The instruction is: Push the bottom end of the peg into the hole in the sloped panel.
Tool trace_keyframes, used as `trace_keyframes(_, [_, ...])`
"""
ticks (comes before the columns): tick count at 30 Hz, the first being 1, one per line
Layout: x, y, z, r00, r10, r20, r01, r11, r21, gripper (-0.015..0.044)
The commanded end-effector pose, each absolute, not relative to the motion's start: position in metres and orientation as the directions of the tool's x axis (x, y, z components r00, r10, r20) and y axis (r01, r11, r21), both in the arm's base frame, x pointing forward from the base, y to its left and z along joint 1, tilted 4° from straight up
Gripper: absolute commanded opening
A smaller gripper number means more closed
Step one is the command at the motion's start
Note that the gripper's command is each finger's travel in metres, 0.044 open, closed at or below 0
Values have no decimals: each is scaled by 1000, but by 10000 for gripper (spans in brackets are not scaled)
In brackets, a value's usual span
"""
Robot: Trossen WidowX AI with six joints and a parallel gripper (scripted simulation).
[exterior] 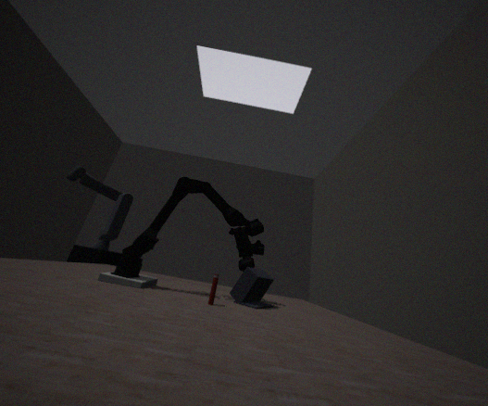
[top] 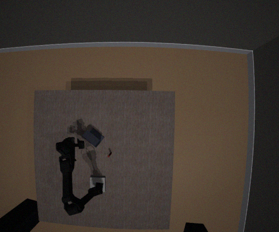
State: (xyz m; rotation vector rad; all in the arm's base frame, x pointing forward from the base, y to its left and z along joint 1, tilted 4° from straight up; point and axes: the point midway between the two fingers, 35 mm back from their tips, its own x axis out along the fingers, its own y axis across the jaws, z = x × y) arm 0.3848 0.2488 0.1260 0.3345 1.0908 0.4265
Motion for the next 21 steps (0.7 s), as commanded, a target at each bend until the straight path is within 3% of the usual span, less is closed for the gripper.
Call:
trace_keyframes(1, [389, 225, 130, 408, 444, -798, -123, 893, 434, 440])
trace_keyframes(21, [384, 96, 125, 348, 186, -919, 156, 955, 253, 440])
